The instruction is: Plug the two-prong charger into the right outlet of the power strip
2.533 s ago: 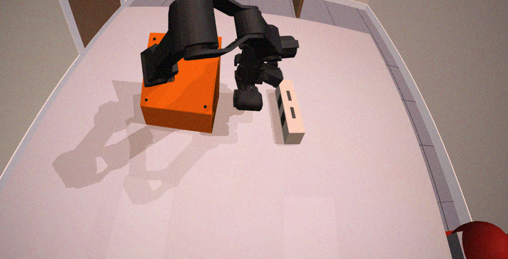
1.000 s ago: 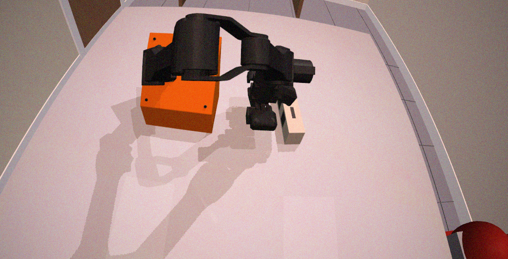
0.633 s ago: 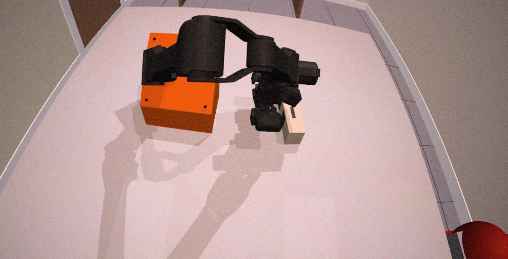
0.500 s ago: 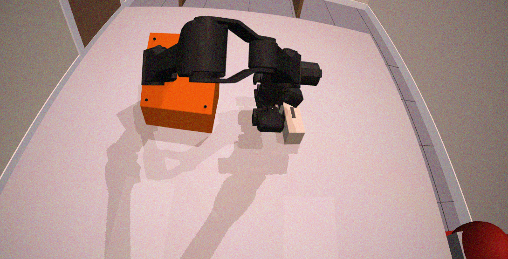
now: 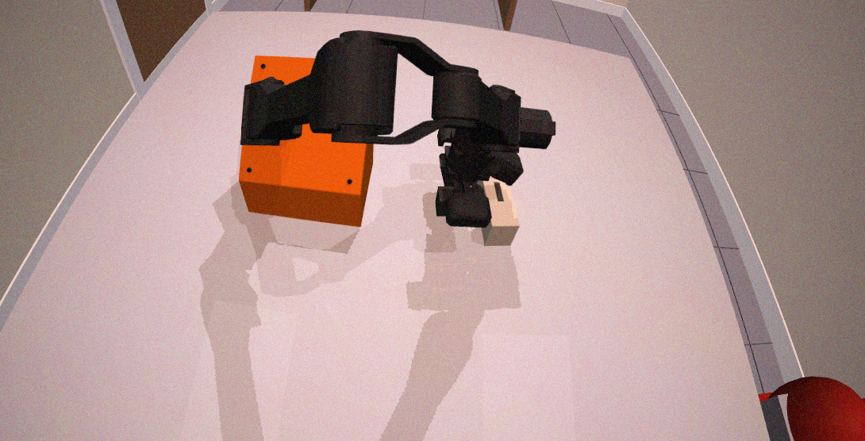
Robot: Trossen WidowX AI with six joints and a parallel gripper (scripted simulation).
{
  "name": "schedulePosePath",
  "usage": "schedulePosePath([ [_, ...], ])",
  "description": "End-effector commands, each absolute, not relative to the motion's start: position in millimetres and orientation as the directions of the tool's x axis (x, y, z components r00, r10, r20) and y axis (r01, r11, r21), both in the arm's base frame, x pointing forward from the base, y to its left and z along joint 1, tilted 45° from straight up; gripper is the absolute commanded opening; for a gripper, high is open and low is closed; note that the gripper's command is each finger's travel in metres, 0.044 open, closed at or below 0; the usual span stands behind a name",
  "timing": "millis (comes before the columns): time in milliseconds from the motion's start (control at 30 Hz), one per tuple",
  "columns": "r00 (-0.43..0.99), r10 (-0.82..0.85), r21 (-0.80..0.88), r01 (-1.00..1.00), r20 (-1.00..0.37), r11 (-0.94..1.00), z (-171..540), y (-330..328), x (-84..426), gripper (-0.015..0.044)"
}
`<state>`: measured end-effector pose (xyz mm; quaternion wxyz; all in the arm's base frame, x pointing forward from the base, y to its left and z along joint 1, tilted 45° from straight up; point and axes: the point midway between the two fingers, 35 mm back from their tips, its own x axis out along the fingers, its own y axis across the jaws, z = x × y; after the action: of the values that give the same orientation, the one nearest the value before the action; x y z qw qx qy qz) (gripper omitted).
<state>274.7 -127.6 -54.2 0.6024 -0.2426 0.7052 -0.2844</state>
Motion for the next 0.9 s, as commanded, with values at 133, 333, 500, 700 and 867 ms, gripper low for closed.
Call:
schedulePosePath([
  [133, -0.160, -0.687, -0.695, -0.010, -0.709, 0.719, -55.1, -128.3, 274.8, 0.0000],
  [333, -0.160, -0.687, -0.695, -0.010, -0.709, 0.719, -55.2, -128.4, 275.7, 0.0000],
  [500, -0.160, -0.687, -0.695, -0.010, -0.709, 0.719, -55.3, -128.6, 277.3, 0.0000],
  [700, -0.160, -0.687, -0.695, -0.010, -0.709, 0.719, -55.4, -128.8, 279.3, 0.0000],
  [867, -0.160, -0.687, -0.695, -0.010, -0.709, 0.719, -55.5, -128.9, 280.7, 0.0000],
])
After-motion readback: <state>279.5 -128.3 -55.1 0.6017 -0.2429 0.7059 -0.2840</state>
